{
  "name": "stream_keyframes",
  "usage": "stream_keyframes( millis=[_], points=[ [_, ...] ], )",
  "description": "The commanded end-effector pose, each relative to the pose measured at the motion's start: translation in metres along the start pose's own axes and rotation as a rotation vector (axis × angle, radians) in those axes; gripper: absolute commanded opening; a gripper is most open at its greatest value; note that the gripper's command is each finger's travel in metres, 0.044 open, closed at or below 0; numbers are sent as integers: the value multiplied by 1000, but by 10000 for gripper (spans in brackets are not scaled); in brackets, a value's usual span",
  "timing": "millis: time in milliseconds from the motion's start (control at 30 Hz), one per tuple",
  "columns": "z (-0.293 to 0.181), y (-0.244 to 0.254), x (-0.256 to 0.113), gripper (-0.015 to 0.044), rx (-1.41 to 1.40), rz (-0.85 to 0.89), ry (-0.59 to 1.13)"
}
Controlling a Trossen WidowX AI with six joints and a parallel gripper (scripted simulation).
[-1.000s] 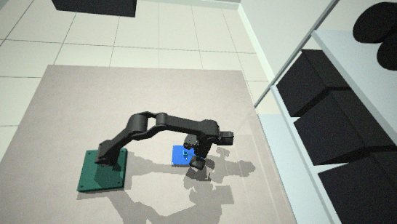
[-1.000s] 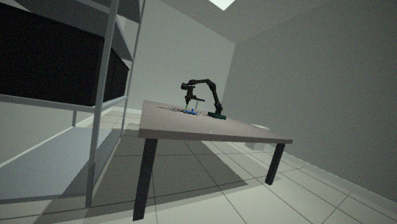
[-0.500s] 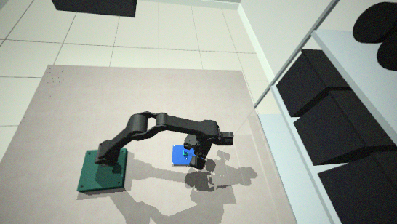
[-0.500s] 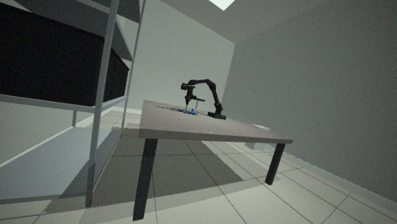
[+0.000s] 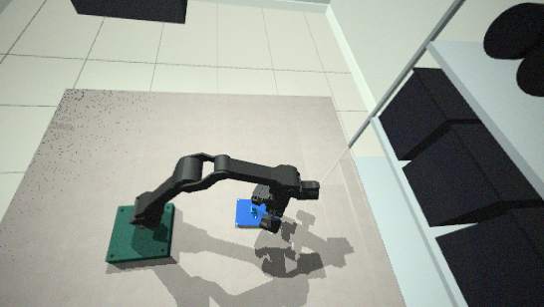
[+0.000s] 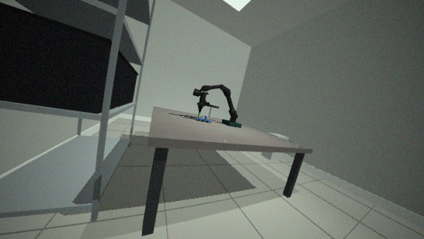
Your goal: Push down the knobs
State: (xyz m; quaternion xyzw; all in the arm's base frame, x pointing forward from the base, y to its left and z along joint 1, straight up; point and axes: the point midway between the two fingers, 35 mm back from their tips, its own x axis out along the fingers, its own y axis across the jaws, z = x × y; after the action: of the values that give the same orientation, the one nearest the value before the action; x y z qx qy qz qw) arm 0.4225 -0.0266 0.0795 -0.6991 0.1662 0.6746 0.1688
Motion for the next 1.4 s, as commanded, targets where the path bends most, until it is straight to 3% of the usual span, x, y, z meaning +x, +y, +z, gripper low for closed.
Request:
stream_keyframes(
  millis=[0,1367],
  points=[
    [0,-1,0,0,-5,-5,-2],
    [0,-1,9,0,-5,-5,-2]
  ],
)
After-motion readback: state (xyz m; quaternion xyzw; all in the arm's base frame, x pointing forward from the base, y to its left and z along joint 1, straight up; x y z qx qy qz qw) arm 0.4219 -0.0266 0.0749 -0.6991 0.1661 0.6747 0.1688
